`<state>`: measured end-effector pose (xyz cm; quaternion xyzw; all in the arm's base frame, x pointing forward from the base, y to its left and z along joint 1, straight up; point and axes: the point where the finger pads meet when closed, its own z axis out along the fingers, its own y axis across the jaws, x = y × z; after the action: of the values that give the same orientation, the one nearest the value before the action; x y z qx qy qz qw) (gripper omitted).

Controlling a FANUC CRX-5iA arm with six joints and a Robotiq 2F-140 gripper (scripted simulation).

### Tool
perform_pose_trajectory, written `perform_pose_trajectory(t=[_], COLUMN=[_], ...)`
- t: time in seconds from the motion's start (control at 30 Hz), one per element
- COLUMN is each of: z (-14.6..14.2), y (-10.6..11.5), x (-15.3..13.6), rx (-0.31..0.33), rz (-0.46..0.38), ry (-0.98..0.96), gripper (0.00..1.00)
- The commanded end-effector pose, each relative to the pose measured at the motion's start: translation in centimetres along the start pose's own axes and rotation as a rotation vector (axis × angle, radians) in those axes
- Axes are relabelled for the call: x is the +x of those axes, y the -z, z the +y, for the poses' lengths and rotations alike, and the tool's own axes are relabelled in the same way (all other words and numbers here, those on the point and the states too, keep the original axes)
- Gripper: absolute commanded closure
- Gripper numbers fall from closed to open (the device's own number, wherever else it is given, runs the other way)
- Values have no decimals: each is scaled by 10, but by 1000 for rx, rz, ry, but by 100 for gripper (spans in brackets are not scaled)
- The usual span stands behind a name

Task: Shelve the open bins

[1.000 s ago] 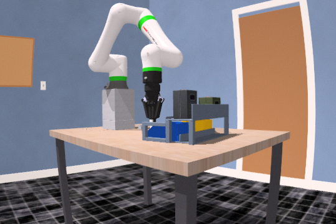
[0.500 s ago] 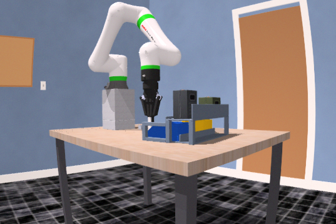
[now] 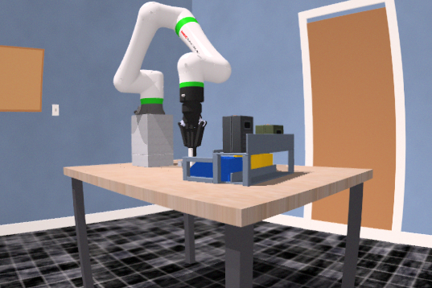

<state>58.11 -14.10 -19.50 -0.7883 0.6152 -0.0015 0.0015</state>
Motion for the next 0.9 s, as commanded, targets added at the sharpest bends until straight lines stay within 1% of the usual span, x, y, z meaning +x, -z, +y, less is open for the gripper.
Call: perform_pose_trajectory(t=[0.0,0.13,0.3,0.37,0.67,0.87], z=[0,0,0,0,0,0], y=[1,5,17,17,48,59], x=[0,0,0,0,0,0], rx=[0,0,0,0,0,0], rz=[0,0,0,0,0,0], ry=[0,0,0,0,0,0], gripper=[100,100,100,100,100,100])
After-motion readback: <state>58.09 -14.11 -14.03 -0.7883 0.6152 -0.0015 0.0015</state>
